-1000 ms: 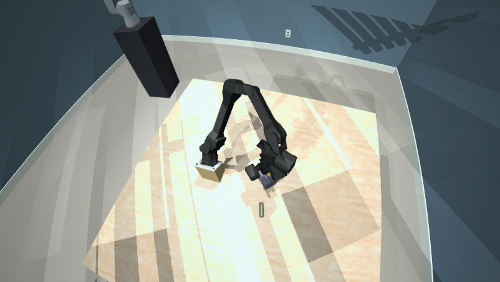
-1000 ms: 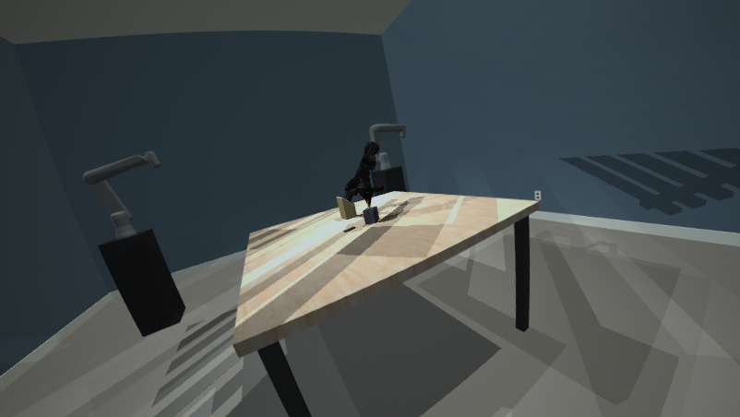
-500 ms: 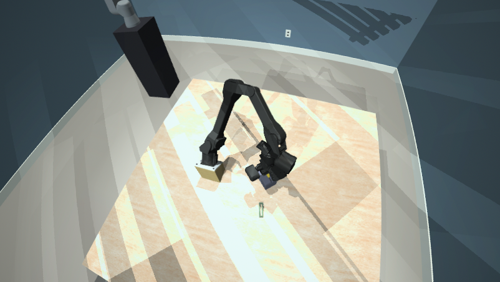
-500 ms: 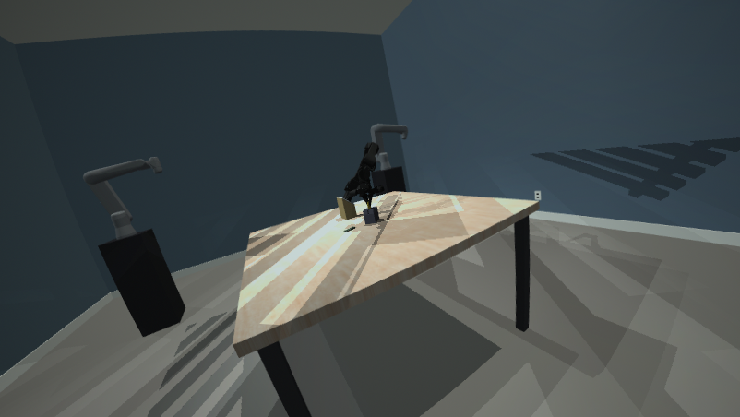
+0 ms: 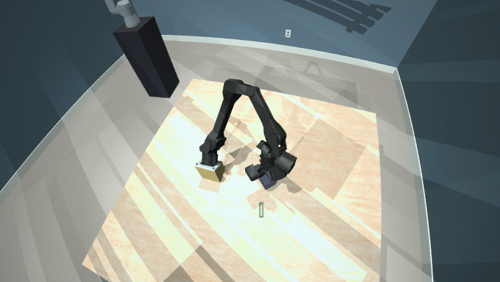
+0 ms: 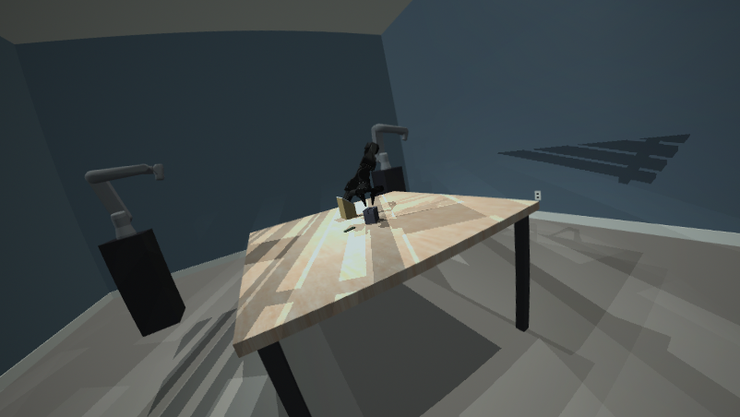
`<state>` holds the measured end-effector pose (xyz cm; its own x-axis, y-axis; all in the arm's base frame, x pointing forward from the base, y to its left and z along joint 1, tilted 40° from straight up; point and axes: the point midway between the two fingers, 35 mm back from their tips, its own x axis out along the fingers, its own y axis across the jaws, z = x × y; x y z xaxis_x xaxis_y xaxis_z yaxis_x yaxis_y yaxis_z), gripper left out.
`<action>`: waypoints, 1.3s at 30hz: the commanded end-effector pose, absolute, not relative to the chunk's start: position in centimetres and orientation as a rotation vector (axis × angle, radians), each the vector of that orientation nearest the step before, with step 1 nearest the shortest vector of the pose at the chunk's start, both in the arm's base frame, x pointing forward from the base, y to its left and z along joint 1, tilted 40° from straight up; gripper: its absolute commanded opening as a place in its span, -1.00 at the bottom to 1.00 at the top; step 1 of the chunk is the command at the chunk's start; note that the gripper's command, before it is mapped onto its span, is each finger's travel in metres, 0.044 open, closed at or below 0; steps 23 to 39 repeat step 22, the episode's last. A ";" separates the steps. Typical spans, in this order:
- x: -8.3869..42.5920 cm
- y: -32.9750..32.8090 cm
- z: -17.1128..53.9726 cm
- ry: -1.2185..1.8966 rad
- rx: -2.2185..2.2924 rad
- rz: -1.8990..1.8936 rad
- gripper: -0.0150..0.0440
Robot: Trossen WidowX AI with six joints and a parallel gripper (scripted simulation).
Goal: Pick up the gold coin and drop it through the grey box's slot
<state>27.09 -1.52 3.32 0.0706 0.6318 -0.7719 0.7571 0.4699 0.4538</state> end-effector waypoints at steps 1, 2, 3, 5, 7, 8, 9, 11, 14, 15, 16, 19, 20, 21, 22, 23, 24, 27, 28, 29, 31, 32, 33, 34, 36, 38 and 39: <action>27.1 -2.2 4.1 1.623 1.220 -0.142 0.41; 27.0 -2.4 4.4 1.623 1.220 -0.143 0.50; 27.0 -2.6 4.5 1.623 1.220 -0.143 0.59; 27.0 -2.6 4.6 1.623 1.220 -0.143 0.77; 26.9 -3.2 5.3 1.624 1.222 -0.143 0.94; 26.8 -3.9 6.2 1.625 1.225 -0.144 1.00; 26.6 -4.6 7.1 1.627 1.228 -0.143 1.00; 26.4 -5.1 7.8 1.628 1.231 -0.143 1.00; 26.4 -5.1 7.8 1.628 1.231 -0.143 1.00; 26.4 -5.1 7.8 1.628 1.231 -0.143 1.00; 26.4 -5.1 7.8 1.628 1.231 -0.143 1.00; 26.4 -5.1 7.8 1.628 1.231 -0.143 1.00; 26.4 -5.1 7.8 1.628 1.231 -0.143 1.00; 26.4 -5.1 7.8 1.628 1.231 -0.143 1.00; 26.4 -5.1 7.8 1.628 1.231 -0.143 1.00; 26.4 -5.1 7.8 1.628 1.231 -0.143 1.00; 26.4 -5.1 7.8 1.628 1.231 -0.143 1.00; 26.4 -5.1 7.8 1.628 1.231 -0.143 1.00; 26.4 -5.1 7.8 1.628 1.231 -0.143 1.00; 26.4 -5.1 7.8 1.628 1.231 -0.143 1.00; 26.4 -5.1 7.8 1.628 1.231 -0.143 1.00; 26.4 -5.1 7.8 1.628 1.231 -0.143 1.00; 26.4 -5.1 7.8 1.628 1.231 -0.143 1.00; 26.4 -5.1 7.8 1.628 1.231 -0.143 1.00; 26.4 -5.1 7.8 1.628 1.231 -0.143 1.00; 26.4 -5.1 7.8 1.628 1.231 -0.143 1.00; 26.4 -5.1 7.8 1.628 1.231 -0.143 1.00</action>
